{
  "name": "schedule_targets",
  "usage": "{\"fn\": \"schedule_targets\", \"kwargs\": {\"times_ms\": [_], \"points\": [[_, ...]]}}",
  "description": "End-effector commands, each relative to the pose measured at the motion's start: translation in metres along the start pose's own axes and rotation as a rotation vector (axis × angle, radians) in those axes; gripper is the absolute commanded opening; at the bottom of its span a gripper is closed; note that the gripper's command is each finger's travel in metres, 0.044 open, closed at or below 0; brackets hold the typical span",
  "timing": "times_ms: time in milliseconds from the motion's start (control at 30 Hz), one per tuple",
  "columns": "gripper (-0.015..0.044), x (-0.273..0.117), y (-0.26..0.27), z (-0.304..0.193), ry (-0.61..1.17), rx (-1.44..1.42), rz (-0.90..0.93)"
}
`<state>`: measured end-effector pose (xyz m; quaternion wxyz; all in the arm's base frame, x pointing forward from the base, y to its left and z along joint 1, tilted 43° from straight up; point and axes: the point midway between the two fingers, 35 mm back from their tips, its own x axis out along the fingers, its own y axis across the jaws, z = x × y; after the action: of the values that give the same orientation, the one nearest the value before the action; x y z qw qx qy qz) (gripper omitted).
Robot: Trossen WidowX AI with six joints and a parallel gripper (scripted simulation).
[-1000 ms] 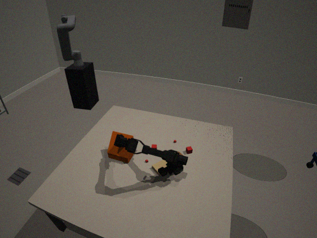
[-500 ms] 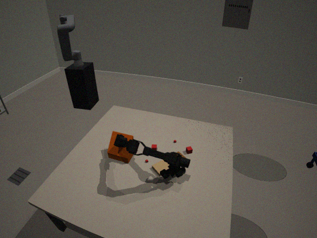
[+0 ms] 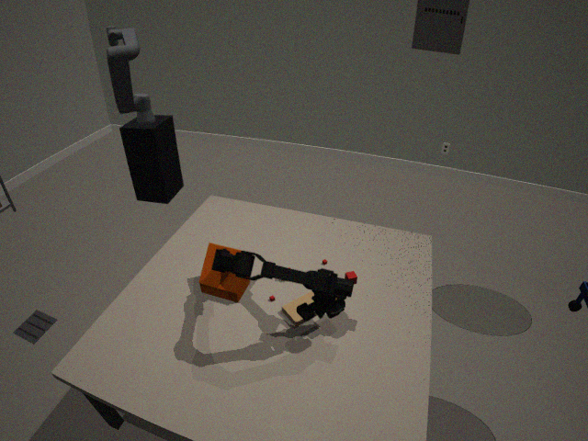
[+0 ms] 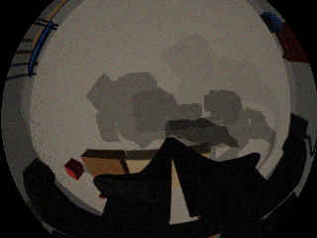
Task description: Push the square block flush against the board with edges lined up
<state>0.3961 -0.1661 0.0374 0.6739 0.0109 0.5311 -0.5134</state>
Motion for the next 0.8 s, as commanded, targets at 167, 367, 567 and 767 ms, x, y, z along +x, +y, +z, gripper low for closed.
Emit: {"fn": "schedule_targets", "kwargs": {"times_ms": [167,367,567,767], "points": [[0.0,-0.007,0.015,-0.108,0.016,-0.009,0.005],[0.0,-0.005,0.001,-0.177,0.015,-0.003,-0.005],[0.0,-0.001,0.001,-0.179,0.015,-0.003,-0.005],[0.0,0.051,-0.001,-0.18,0.013,-0.003,-0.008]]}}
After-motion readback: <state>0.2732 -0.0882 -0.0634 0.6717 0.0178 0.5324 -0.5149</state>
